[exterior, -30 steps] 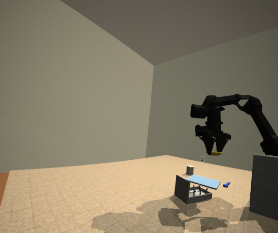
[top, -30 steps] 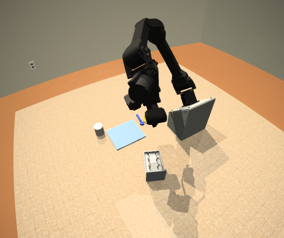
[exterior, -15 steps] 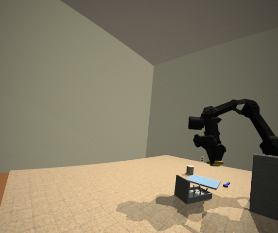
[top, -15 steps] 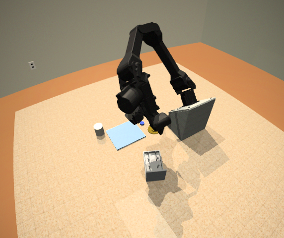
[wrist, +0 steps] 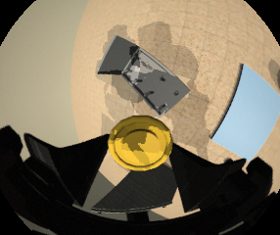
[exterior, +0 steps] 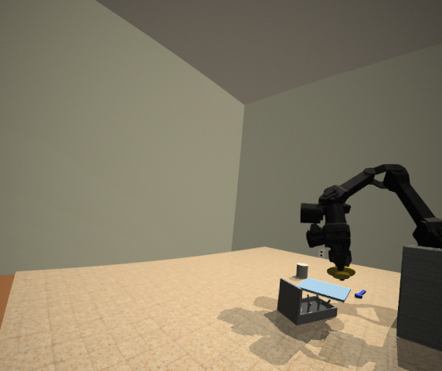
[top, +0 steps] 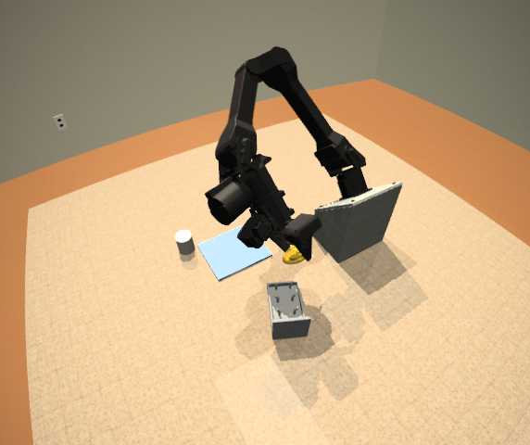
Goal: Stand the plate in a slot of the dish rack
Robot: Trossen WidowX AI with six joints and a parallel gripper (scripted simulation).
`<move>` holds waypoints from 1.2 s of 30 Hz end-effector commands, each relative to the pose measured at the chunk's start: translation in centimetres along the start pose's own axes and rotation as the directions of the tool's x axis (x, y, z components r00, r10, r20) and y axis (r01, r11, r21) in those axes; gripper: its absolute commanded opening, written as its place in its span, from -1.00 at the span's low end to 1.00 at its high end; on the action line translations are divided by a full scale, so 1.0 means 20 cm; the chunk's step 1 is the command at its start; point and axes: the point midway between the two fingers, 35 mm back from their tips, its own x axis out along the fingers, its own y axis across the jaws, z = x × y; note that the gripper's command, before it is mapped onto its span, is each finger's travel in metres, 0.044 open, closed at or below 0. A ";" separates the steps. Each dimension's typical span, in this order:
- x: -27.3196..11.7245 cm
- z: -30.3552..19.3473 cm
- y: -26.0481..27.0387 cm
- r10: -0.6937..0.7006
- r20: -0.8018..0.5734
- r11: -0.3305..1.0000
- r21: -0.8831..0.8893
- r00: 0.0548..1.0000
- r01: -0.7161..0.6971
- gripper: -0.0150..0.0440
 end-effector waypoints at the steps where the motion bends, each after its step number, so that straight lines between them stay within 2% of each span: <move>1: 0.03 0.01 0.00 0.082 0.013 0.993 -0.084 0.997 -0.081 -0.49; 11: 0.11 0.03 -0.02 0.242 0.056 0.937 -0.273 0.969 -0.218 -0.49; 20: 0.15 0.05 -0.05 0.370 0.120 0.849 -0.446 0.921 -0.284 -0.49; 28: 0.18 0.07 -0.07 0.467 0.193 0.757 -0.591 0.863 -0.278 -0.49; 36: 0.20 0.08 -0.10 0.545 0.277 0.666 -0.716 0.792 -0.208 -0.49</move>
